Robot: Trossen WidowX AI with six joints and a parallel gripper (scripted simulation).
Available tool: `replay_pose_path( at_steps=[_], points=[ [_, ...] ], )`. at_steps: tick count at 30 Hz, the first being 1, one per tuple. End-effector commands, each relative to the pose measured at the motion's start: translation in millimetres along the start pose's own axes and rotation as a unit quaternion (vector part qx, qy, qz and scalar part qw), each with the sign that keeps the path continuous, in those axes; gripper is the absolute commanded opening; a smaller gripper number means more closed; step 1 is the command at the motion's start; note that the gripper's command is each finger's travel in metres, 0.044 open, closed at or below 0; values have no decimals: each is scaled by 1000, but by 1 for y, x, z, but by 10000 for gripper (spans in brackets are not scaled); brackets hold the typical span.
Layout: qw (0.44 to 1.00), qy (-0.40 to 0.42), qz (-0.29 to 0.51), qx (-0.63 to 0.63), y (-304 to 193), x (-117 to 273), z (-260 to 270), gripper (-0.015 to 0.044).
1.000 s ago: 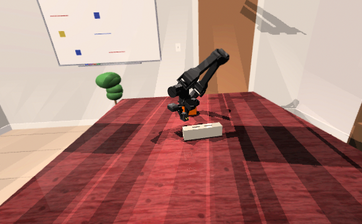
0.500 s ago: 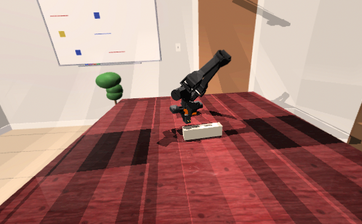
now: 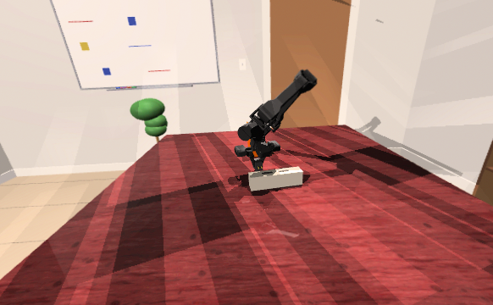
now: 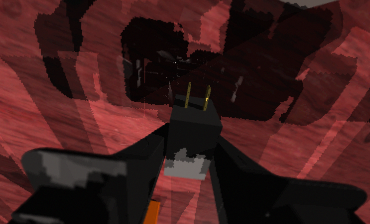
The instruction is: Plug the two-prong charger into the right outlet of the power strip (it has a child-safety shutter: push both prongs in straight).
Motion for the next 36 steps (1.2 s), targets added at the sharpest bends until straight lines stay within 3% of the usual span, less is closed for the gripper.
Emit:
replay_pose_path(
  at_steps=[1,36],
  points=[
    [1000,0,-3,-9,3,-1,1,0],
    [999,5,-3,-50,49,-3,-2,0]
  ],
)
Point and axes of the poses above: the point midway between the two fingers, 35 mm back from their tips, its own x axis back along the fingers, its own z axis across the jaws, y = z × x, the point moved 5 cm from there along x, back along the fingers, and after that the axes turned 6 degrees about x, right-handed, at the moved point
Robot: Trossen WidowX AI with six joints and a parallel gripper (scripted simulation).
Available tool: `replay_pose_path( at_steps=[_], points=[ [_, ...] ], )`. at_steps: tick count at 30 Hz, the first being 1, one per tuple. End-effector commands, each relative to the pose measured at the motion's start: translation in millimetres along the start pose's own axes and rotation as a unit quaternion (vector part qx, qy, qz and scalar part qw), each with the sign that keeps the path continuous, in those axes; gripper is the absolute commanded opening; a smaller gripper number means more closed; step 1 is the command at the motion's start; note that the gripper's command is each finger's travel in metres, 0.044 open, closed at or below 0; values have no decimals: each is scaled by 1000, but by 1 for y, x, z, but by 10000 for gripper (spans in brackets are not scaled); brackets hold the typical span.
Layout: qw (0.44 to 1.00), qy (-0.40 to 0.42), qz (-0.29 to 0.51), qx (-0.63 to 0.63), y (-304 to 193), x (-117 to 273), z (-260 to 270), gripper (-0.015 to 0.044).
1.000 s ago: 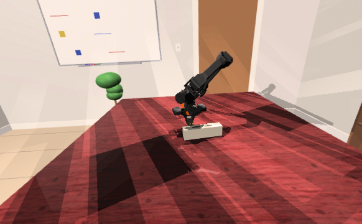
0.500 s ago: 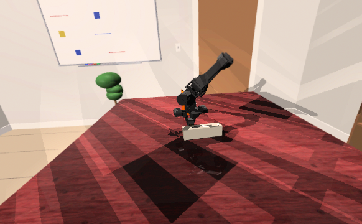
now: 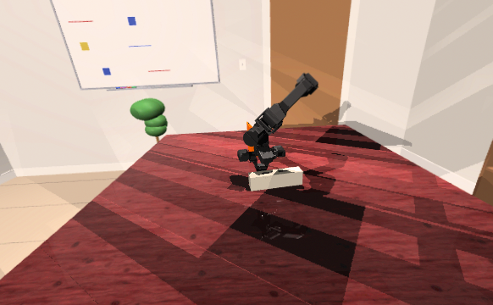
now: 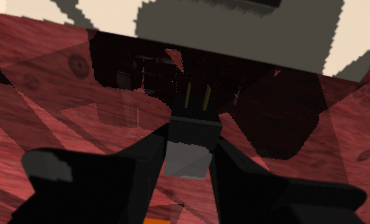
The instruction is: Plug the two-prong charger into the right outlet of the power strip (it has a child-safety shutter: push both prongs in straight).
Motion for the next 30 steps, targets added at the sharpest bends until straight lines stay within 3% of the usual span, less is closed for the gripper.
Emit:
replay_pose_path(
  at_steps=[1,30],
  points=[
    [1000,3,0,-7,6,-1,1,0],
    [1000,4,0,-11,14,-1,3,0]
  ],
)
Point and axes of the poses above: the point midway between the two fingers, 35 mm back from their tips, its own x axis back along the fingers, its own z axis across the jaws, y = z × x, the point moved 5 cm from there along x, back along the fingers, and after that the axes turned 6 degrees about x, right-handed, at the moved point
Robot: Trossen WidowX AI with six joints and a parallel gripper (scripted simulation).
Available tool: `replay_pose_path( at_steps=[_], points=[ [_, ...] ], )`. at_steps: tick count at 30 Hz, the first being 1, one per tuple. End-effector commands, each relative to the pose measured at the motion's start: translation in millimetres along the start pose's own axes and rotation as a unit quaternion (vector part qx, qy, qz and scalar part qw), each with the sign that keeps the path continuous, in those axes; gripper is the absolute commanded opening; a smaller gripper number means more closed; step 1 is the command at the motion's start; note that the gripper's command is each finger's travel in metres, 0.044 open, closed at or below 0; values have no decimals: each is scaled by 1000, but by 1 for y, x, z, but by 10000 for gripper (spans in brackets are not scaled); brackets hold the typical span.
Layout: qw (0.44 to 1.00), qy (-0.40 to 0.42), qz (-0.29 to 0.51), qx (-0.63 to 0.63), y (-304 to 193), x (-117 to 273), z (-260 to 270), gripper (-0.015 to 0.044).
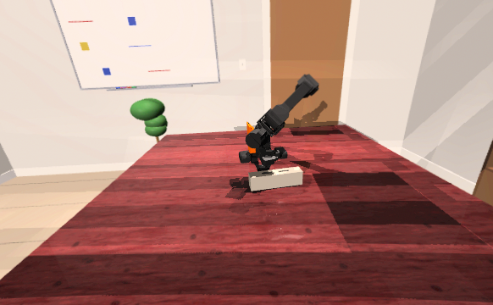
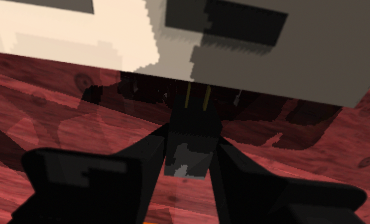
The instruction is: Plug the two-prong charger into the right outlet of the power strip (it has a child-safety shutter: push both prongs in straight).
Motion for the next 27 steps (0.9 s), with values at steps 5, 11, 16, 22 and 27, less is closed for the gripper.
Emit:
replay_pose_path(
  at_steps=[5,11,16,22,27],
  points=[
    [1000,2,-1,-2,3,0,0,0],
    [1000,2,-1,-2,4,0,0,0],
    [1000,2,-1,-2,6,0,0,0],
    [1000,2,-1,-2,7,1,0,0],
    [1000,2,-1,-2,7,1,0,0]
  ],
)
Point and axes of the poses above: the point midway between the two fingers, 35 mm back from their tips, its own x axis back along the fingers, its own z axis across the jaws, y = z × x, the point moved 5 cm from there along x, back along the fingers, and after that the axes turned 6 degrees about x, right-handed, at the moved point
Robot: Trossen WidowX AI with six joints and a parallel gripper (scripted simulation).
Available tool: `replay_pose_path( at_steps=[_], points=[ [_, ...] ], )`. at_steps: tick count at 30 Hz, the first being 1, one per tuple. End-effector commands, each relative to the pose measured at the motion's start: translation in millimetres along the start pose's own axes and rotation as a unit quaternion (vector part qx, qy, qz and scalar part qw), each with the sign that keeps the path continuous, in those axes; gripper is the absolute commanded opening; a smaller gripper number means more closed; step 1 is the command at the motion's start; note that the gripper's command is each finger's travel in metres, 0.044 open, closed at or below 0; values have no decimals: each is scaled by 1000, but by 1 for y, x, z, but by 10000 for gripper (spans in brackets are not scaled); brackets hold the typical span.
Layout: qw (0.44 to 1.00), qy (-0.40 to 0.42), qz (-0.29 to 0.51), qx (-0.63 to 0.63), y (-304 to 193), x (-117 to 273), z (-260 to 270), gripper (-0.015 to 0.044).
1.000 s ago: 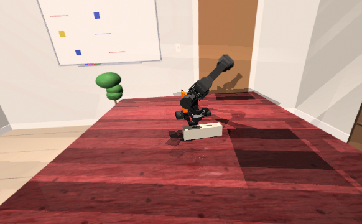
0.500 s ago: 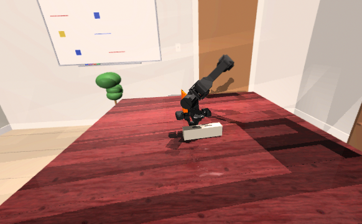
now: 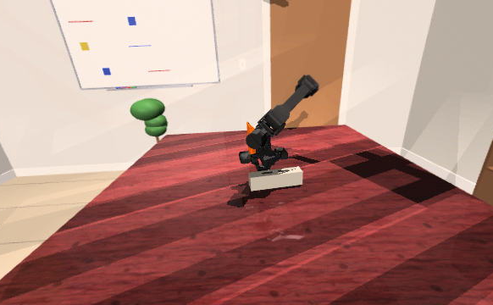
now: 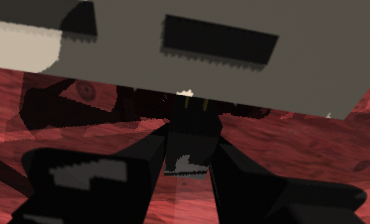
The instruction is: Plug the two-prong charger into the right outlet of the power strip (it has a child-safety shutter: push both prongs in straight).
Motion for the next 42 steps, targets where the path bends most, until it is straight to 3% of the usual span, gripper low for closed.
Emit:
replay_pose_path(
  at_steps=[1,42],
  points=[
    [1000,2,-1,-2,1,0,0,0],
    [1000,2,-1,-2,13,1,-1,0]
  ],
)
Point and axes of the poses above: the point midway between the two fingers, 35 mm back from their tips, its own x axis back along the fingers, its own z axis across the jaws, y = z × x, the point moved 5 cm from there along x, back along the fingers, and after that the axes turned 6 degrees about x, right-handed, at the moved point
